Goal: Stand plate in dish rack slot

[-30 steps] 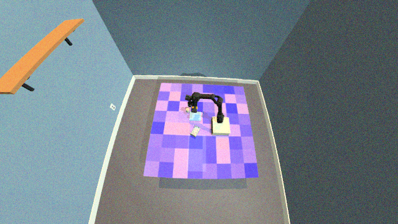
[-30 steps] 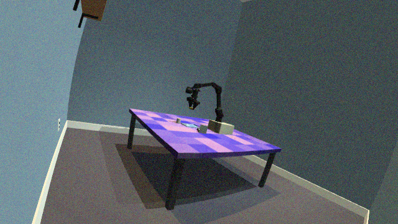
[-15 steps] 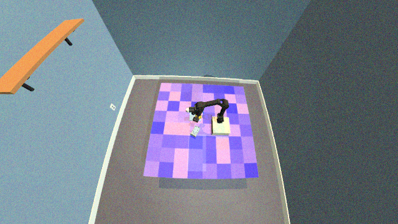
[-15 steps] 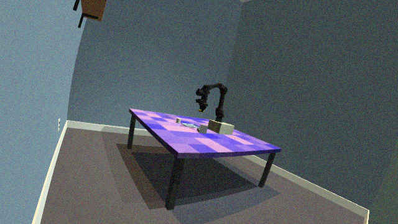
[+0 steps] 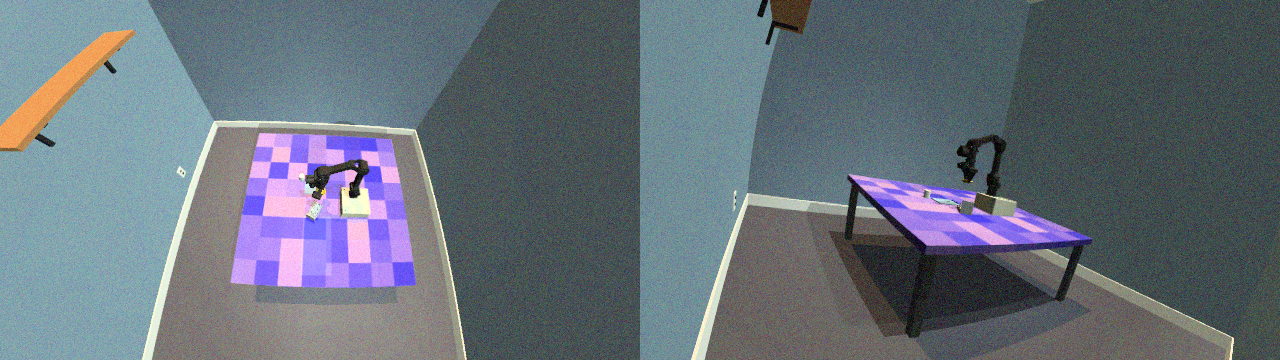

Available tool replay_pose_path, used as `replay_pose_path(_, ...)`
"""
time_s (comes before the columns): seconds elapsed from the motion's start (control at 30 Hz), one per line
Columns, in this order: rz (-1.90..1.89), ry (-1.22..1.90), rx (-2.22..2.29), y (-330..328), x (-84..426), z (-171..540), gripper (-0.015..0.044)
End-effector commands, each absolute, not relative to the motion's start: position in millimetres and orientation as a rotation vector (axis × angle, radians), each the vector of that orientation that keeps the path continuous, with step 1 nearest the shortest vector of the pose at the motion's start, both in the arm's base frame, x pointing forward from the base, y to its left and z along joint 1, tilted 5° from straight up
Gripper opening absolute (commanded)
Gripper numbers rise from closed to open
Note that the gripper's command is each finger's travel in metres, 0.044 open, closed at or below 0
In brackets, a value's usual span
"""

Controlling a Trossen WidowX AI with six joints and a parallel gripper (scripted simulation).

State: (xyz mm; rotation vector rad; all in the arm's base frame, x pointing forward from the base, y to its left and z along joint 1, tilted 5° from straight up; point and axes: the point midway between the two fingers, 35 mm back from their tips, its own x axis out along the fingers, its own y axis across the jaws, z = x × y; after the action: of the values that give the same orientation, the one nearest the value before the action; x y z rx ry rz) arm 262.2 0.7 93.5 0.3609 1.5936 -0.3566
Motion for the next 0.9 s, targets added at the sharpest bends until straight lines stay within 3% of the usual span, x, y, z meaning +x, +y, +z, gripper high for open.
replay_pose_path(0.0, -0.233, 1.640, 0.349, 2.2, 260.4, 79.5, 0.0000)
replay_pose_path(0.87, 0.537, 1.549, 0.310, 11.4, 256.4, 22.1, 0.0000)
